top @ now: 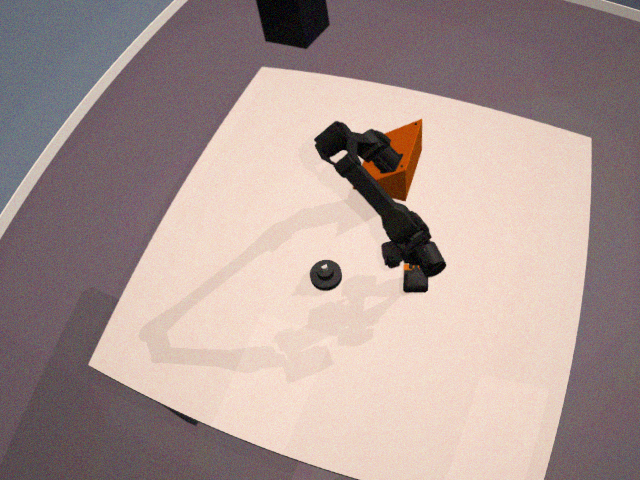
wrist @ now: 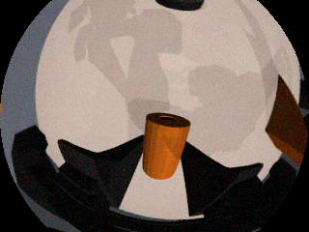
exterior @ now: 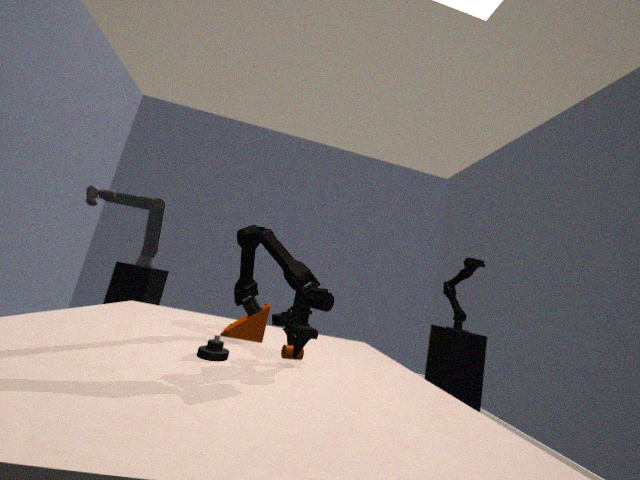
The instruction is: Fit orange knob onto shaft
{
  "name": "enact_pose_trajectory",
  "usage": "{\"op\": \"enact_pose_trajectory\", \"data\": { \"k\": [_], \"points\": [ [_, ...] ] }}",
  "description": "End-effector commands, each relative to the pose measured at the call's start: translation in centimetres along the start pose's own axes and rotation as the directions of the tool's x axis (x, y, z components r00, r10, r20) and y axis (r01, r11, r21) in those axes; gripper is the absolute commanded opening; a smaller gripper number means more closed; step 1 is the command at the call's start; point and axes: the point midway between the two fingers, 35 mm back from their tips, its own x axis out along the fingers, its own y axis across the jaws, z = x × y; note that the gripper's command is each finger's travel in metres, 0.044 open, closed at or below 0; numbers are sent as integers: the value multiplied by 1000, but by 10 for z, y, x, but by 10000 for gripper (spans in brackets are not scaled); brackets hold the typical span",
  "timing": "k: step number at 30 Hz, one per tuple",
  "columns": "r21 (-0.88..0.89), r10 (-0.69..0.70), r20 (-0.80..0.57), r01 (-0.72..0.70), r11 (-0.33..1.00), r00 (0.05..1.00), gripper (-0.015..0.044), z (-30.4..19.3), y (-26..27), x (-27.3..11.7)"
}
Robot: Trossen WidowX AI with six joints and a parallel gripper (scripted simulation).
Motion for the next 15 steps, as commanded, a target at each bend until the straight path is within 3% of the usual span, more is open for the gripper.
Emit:
{"op": "enact_pose_trajectory", "data": {
  "k": [1,6,15],
  "points": [
    [74,-2,-2,2,997,1000,180,0,0,0],
    [95,-2,-2,2,995,1000,180,0,0,0],
    [380,-2,-2,3,925,1000,180,0,0,0]
  ]
}}
